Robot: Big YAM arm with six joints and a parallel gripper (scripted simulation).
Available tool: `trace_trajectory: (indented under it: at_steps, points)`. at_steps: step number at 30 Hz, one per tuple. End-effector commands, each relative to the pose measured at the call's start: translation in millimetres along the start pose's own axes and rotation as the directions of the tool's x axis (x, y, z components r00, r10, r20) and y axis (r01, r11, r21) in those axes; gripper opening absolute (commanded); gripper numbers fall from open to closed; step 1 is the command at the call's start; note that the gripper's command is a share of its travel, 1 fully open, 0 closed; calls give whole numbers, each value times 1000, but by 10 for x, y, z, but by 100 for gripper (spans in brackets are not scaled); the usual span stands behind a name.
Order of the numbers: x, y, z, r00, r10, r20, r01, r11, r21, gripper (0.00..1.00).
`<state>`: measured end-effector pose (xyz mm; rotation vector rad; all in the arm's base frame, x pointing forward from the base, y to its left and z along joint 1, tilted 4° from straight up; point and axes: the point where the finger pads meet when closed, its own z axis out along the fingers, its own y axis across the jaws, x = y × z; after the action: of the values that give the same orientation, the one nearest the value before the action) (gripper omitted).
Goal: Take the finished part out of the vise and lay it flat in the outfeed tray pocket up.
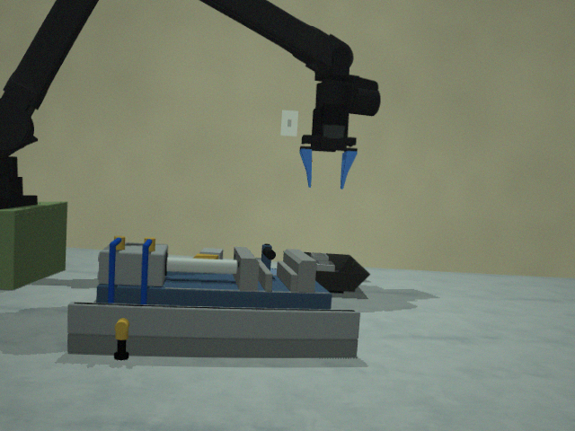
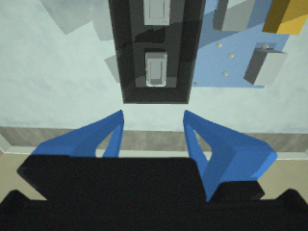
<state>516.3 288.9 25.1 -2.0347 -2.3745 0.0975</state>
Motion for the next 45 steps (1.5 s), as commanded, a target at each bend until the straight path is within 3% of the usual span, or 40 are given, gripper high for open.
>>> trace_trajectory:
  at_steps: [1,3,7,8,45]
  points:
    - [111,129,-220,1000,-9,-11,8,999,-31,64]
    - [117,145,-339,1000,-9,-17,8,999,-48,64]
    - [77,40,-249,1000,-9,-7,9,1000,-22,64]
    - [77,40,-250,1000,-9,-7,9,1000,-22,0]
    - [77,40,-249,1000,-9,-7,9,1000,-22,0]
